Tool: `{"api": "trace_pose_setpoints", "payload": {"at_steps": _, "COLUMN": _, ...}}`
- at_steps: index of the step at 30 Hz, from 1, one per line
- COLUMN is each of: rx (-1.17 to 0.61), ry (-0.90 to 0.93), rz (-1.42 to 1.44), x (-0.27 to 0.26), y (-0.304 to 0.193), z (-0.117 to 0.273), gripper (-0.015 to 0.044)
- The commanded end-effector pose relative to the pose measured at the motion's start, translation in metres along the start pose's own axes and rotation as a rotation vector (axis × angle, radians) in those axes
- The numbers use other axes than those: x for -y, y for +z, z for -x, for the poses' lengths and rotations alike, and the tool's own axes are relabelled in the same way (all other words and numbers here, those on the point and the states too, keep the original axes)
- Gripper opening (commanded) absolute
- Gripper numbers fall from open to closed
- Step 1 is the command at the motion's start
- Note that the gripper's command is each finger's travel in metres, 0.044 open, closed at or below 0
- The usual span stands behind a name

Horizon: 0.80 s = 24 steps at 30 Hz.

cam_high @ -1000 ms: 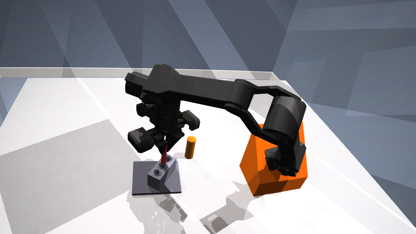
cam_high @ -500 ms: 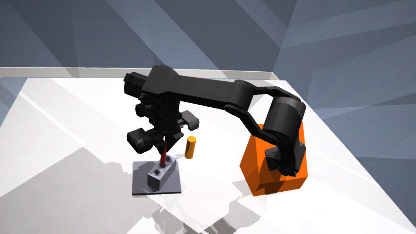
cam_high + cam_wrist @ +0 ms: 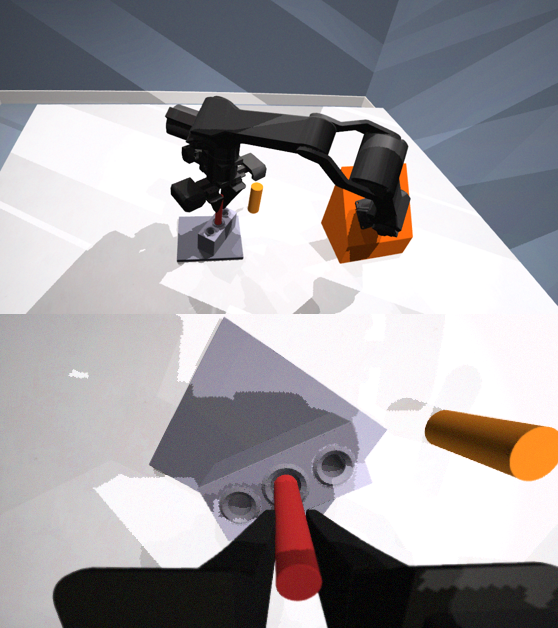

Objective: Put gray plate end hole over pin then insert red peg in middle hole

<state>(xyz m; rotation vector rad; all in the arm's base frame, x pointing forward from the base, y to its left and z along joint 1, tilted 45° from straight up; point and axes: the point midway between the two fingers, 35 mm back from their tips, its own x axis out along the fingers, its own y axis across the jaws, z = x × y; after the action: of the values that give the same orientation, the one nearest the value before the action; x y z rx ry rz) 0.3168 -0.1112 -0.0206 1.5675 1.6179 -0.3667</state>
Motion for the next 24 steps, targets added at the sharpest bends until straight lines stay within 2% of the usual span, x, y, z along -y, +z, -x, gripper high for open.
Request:
{"api": "trace_pose_setpoints", "payload": {"at_steps": 1, "rx": -0.003, "ry": 0.003, "rz": -0.004, "x": 0.0003, "y": -0.0002, "z": -0.0019, "gripper": 0.0000}}
{"api": "trace_pose_setpoints", "payload": {"at_steps": 24, "rx": 0.000, "ry": 0.000, "rz": 0.000, "x": -0.0007, "y": 0.0002, "z": -0.0028, "gripper": 0.0000}}
